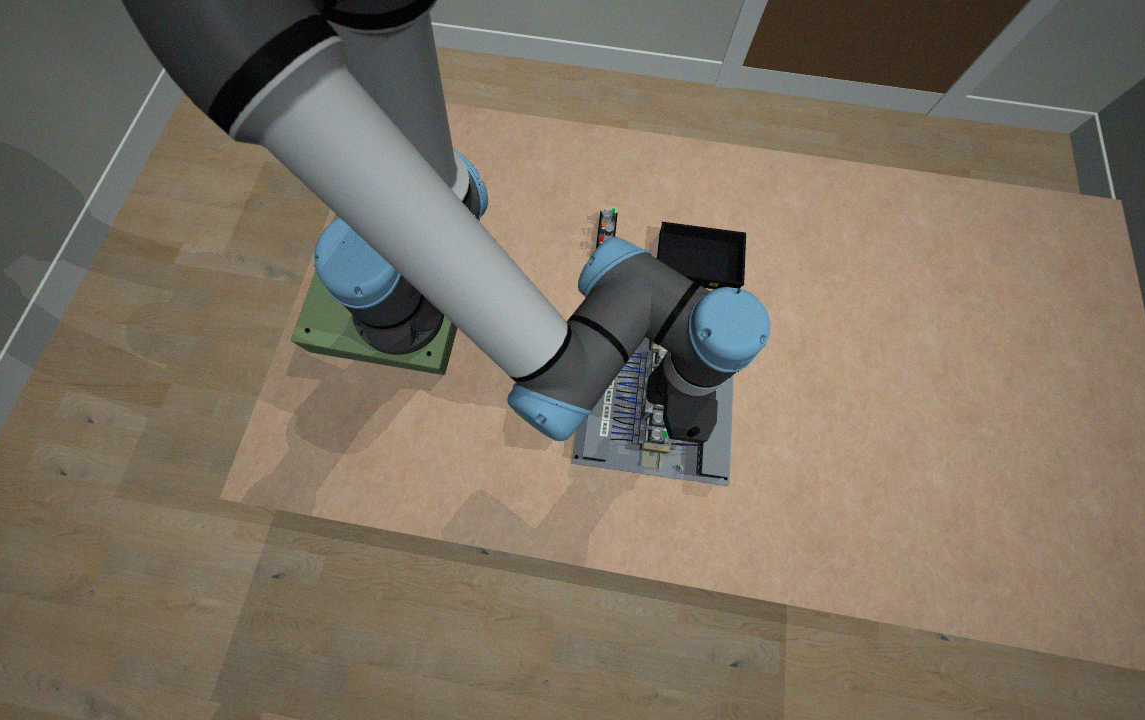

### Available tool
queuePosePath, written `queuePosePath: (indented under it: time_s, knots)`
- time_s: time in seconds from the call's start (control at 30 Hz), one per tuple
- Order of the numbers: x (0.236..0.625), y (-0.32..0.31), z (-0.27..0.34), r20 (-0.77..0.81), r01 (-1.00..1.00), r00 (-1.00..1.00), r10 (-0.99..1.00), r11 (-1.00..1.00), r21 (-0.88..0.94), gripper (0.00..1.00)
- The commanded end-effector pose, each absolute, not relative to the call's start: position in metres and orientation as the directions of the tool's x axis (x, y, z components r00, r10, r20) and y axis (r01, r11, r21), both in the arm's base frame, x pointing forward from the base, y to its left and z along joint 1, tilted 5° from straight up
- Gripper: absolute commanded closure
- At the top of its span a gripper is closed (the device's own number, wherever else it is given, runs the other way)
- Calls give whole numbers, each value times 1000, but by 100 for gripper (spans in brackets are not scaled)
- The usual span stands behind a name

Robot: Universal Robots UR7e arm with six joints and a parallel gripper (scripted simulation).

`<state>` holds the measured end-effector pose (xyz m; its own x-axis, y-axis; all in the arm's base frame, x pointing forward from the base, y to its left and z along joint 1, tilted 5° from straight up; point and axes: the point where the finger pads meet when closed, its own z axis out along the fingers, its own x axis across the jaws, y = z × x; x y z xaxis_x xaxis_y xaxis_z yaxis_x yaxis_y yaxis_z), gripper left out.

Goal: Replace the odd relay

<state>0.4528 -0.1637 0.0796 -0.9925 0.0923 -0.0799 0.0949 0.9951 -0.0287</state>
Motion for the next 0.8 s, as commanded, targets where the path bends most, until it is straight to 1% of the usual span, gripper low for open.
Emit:
queuePosePath:
  time_s: [0.0, 0.77]
  knots:
    - [453, -164, 80, -81, 95, -992, 92, 995, -29, 0]
    - [454, -164, 73, -81, 95, -992, 92, 995, -29, 0]
